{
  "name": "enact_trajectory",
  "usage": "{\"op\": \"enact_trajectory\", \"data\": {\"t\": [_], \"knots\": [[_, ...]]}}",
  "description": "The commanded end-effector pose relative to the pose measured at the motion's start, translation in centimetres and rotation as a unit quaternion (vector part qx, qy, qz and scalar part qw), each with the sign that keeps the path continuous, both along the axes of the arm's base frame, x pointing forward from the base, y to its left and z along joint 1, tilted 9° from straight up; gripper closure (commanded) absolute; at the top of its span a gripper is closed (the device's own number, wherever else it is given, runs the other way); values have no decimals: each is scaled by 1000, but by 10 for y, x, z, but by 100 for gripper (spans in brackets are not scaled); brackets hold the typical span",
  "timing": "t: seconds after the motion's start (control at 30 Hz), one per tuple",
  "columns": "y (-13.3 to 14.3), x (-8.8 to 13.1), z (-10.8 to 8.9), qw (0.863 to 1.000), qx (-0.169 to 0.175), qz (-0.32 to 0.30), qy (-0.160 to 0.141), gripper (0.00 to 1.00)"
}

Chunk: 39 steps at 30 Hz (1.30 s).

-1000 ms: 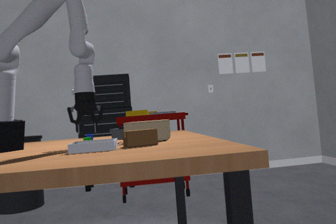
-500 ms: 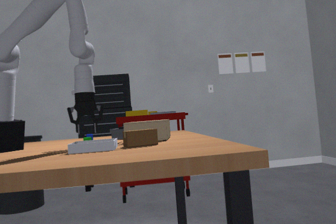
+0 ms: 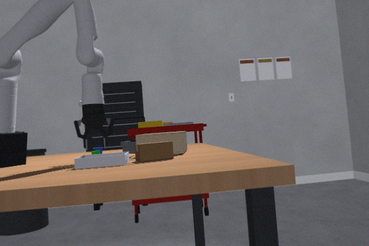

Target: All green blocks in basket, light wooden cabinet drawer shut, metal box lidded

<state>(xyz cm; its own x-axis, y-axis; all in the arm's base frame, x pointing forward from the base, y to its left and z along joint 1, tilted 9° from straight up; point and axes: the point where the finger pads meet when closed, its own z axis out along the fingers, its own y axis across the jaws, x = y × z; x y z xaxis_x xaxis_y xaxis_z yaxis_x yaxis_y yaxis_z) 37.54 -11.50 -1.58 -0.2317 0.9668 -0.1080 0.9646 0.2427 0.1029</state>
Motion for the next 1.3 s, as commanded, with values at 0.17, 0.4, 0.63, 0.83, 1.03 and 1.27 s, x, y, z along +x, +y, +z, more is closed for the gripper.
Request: {"op": "enact_trajectory", "data": {"t": [0.17,0.4,0.63,0.83,1.03,1.27], "knots": [[-1,2,-9,1000,0,0,-1,37],[-2,3,-20,1000,0,0,-1,37],[-2,4,-26,1000,0,0,-1,37],[-3,5,-33,1000,0,0,-1,37],[-3,5,-35,1000,0,0,-1,37],[-3,5,-37,1000,0,0,-1,37]]}}
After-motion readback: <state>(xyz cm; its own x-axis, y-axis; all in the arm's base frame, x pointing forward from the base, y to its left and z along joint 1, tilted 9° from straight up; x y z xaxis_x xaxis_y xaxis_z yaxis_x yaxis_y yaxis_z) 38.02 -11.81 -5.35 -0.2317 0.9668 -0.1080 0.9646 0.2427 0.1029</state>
